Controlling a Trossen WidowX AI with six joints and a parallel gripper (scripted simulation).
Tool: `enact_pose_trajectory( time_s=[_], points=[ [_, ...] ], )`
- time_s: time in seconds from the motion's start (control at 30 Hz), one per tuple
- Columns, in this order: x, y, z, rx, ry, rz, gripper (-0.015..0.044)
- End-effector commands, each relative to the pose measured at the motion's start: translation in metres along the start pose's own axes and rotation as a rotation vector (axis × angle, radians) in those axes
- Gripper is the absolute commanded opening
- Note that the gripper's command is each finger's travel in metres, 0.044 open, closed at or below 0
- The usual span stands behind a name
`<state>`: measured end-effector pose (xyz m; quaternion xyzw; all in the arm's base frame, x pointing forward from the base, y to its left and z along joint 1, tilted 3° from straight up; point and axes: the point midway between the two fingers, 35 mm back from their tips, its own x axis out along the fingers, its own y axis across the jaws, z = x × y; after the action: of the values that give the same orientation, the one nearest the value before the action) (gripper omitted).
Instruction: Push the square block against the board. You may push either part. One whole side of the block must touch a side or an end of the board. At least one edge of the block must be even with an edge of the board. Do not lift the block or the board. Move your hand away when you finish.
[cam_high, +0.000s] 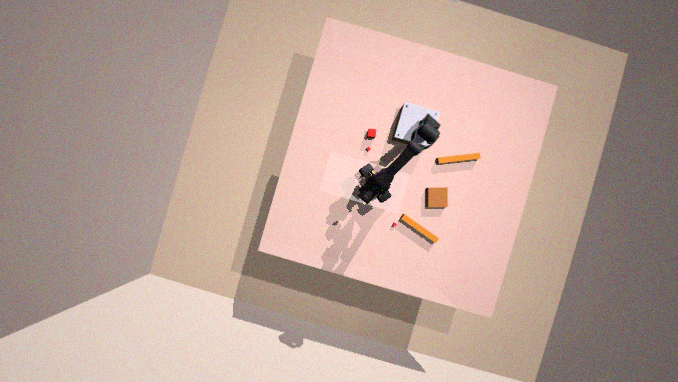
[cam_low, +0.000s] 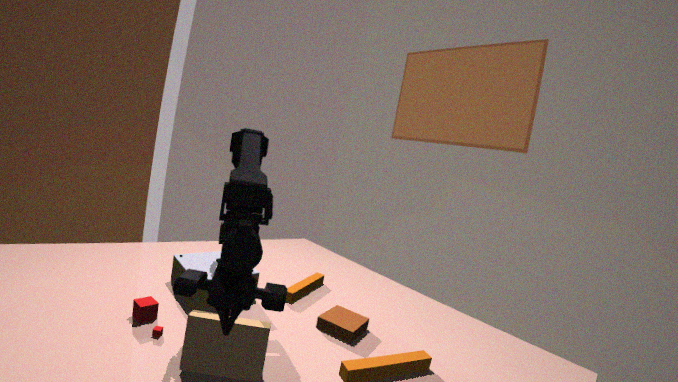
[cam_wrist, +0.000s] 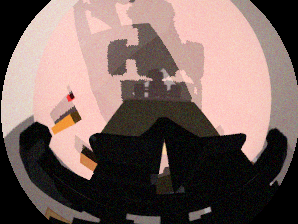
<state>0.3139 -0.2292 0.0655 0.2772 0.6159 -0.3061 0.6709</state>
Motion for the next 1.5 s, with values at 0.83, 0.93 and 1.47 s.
enact_pose_trajectory(
  time_s=[0.83,0.93,1.47],
  points=[
    [0.004,0.000,-0.015,0.003,0.014,-0.002,0.0000],
    [0.004,0.000,-0.010,0.003,0.014,-0.002,0.0000],
    [0.004,0.000,0.016,0.003,0.012,-0.002,0.0000]
  ],
)
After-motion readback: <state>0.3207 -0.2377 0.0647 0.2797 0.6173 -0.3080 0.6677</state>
